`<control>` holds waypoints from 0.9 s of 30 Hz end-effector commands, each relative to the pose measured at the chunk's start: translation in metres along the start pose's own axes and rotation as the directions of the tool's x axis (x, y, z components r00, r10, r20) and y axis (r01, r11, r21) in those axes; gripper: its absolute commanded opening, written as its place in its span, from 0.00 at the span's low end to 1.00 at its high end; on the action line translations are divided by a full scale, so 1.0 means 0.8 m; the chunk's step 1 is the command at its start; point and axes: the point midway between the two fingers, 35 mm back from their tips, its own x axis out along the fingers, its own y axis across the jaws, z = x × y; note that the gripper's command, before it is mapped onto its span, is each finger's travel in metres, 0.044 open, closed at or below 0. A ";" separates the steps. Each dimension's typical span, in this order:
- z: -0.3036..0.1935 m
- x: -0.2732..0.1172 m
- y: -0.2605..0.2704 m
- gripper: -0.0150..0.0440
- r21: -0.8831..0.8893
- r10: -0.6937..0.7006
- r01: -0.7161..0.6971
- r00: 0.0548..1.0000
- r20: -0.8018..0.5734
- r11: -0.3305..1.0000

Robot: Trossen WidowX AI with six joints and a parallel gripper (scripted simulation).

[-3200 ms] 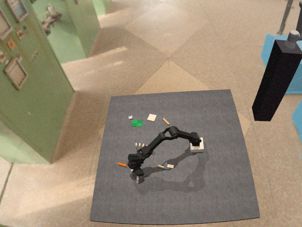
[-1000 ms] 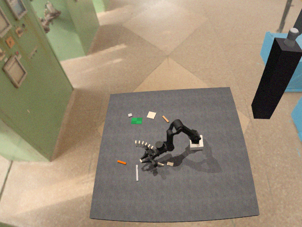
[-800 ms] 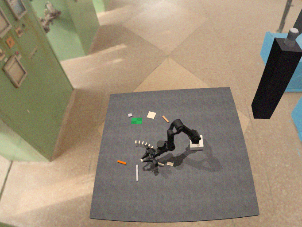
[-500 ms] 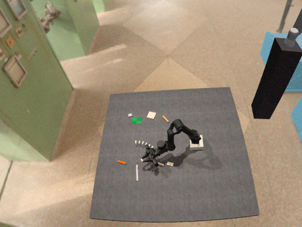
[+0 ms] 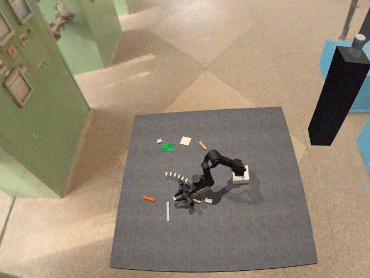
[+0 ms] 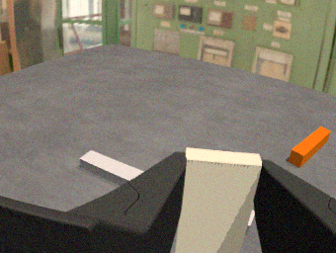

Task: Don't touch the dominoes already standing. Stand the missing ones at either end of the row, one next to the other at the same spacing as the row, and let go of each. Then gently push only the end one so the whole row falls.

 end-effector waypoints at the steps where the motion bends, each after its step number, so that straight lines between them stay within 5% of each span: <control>1: -0.010 0.006 0.001 0.44 -0.005 0.005 -0.005 1.000 0.002 1.000; 19: -0.039 0.011 0.001 0.44 -0.012 0.007 -0.007 1.000 -0.019 1.000; 27: -0.039 0.011 0.001 0.79 -0.012 0.007 -0.007 1.000 -0.019 1.000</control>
